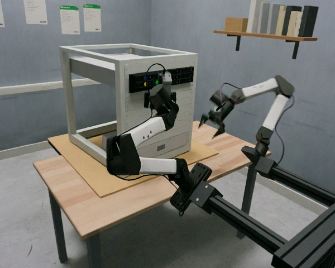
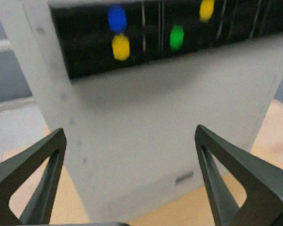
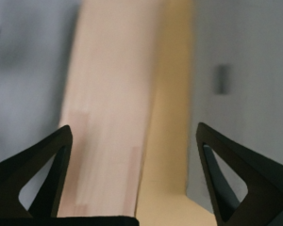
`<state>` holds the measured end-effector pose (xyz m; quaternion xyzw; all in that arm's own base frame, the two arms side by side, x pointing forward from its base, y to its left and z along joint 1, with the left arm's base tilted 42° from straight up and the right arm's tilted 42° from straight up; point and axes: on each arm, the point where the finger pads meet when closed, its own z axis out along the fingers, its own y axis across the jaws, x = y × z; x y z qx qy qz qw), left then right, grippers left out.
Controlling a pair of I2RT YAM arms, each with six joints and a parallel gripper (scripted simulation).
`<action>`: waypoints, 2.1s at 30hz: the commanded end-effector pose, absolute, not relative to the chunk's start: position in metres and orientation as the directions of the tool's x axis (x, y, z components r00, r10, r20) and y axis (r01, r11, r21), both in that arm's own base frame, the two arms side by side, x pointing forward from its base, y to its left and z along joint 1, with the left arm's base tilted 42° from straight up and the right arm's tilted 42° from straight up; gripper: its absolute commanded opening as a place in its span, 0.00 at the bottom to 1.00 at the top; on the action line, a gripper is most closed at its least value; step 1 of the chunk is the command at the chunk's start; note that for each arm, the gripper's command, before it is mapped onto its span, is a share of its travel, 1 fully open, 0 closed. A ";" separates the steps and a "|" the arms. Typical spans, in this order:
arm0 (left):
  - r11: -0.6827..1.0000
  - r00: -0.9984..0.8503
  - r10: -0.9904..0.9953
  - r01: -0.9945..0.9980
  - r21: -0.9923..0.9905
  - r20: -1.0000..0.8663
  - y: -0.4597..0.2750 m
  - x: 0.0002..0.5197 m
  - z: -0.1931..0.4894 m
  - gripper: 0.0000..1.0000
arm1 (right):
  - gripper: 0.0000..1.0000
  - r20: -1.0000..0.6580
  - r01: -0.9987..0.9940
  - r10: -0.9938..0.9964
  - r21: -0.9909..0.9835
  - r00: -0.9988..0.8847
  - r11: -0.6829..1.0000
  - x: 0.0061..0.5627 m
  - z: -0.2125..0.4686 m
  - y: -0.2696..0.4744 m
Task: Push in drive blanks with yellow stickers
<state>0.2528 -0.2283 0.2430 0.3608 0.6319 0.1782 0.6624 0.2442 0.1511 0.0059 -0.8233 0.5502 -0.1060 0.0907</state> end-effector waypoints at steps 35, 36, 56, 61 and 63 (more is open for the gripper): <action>0.671 0.381 0.501 0.396 0.627 -0.777 -0.330 0.231 0.301 1.00 | 1.00 -0.798 -0.504 -0.516 -0.600 0.312 0.622 0.281 0.292 0.304; 0.665 0.386 0.490 0.414 0.622 -0.782 -0.336 0.229 0.302 1.00 | 1.00 -0.798 -0.504 -0.515 -0.599 0.313 0.623 0.281 0.293 0.305; 0.903 0.168 0.000 0.424 0.073 -0.986 -0.315 0.250 0.298 0.00 | 1.00 -0.792 -0.687 -0.560 -0.548 0.243 0.478 0.247 0.295 0.301; 0.916 0.088 -0.163 0.384 -0.117 -0.983 -0.304 0.259 0.286 0.00 | 1.00 -0.802 -0.723 -0.550 -0.521 0.233 0.453 0.236 0.313 0.296; 0.911 0.054 -0.240 0.358 -0.205 -0.969 -0.299 0.264 0.281 0.00 | 1.00 -0.808 -0.736 -0.542 -0.510 0.232 0.445 0.232 0.324 0.294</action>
